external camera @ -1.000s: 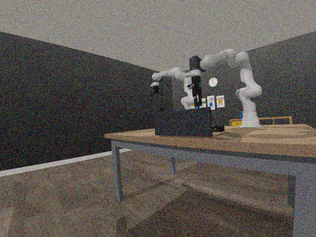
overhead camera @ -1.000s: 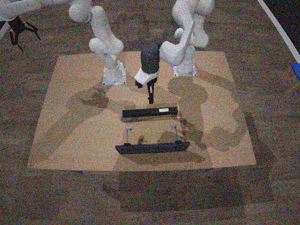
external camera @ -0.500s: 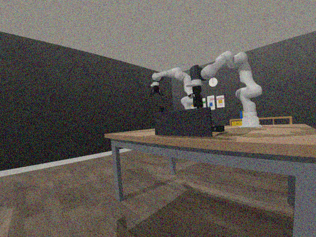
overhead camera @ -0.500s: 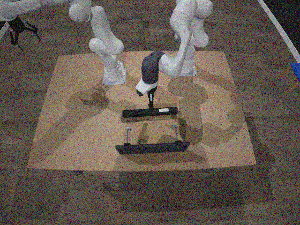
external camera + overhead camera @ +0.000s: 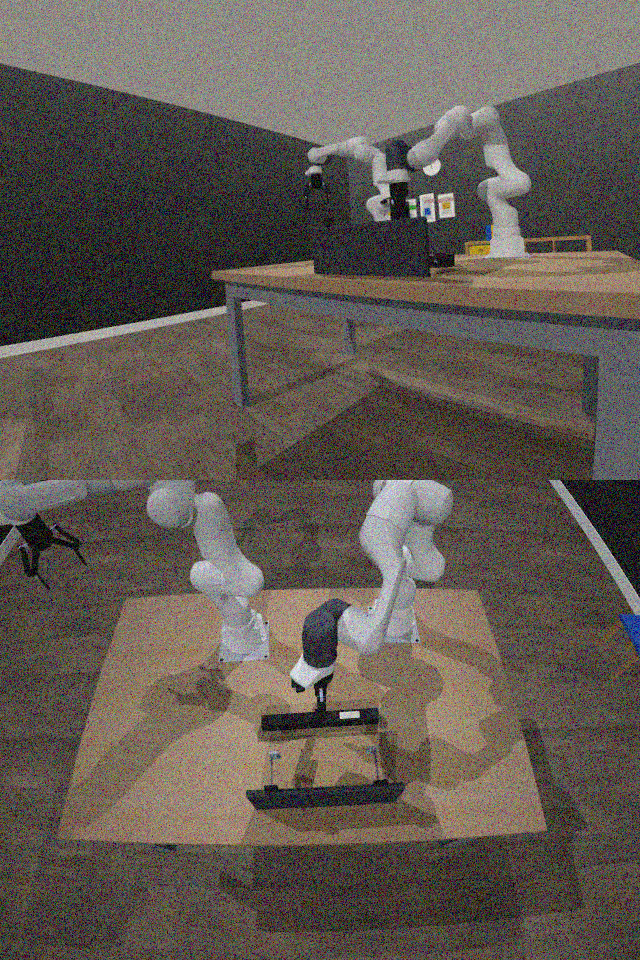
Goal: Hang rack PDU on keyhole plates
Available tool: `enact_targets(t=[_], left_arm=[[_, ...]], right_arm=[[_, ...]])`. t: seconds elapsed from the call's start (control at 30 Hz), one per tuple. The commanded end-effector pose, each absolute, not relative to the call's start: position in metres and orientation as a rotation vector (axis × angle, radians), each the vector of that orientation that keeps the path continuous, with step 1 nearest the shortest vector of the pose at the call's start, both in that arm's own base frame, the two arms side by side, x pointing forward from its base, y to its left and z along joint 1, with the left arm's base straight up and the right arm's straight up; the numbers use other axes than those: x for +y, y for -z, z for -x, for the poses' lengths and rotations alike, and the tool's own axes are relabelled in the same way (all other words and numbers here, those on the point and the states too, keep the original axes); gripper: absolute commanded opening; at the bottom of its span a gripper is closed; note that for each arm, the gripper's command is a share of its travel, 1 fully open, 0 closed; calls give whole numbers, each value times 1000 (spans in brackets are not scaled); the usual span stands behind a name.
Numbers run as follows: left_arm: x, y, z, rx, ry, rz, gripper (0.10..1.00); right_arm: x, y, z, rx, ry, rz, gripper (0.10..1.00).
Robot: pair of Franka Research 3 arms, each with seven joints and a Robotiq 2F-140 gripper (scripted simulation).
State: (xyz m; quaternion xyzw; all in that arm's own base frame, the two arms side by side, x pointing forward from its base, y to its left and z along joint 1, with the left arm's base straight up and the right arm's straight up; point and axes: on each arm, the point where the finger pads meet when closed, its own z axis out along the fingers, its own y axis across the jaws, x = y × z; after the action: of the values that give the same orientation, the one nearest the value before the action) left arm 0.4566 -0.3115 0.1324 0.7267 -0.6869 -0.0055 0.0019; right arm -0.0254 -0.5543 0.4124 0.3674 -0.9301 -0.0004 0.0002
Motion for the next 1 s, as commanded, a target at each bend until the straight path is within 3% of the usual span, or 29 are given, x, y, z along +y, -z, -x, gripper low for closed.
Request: enact_targets(t=[0.0, 0.2, 0.73, 0.97], left_arm=[[-314, -132, -460, -2152, 0, -2289, 598], [-314, -127, -460, -2152, 0, -2289, 598], [-314, -57, -460, -2152, 0, -2289, 598], [-314, -48, -460, -2152, 0, -2289, 598]], right_arm=[[-554, -412, 25, -2921, 1, -1154, 1000], [-554, -412, 25, -2921, 1, -1154, 1000], [-554, -412, 25, -2921, 1, -1154, 1000], [-554, -412, 25, -2921, 1, -1154, 1000]])
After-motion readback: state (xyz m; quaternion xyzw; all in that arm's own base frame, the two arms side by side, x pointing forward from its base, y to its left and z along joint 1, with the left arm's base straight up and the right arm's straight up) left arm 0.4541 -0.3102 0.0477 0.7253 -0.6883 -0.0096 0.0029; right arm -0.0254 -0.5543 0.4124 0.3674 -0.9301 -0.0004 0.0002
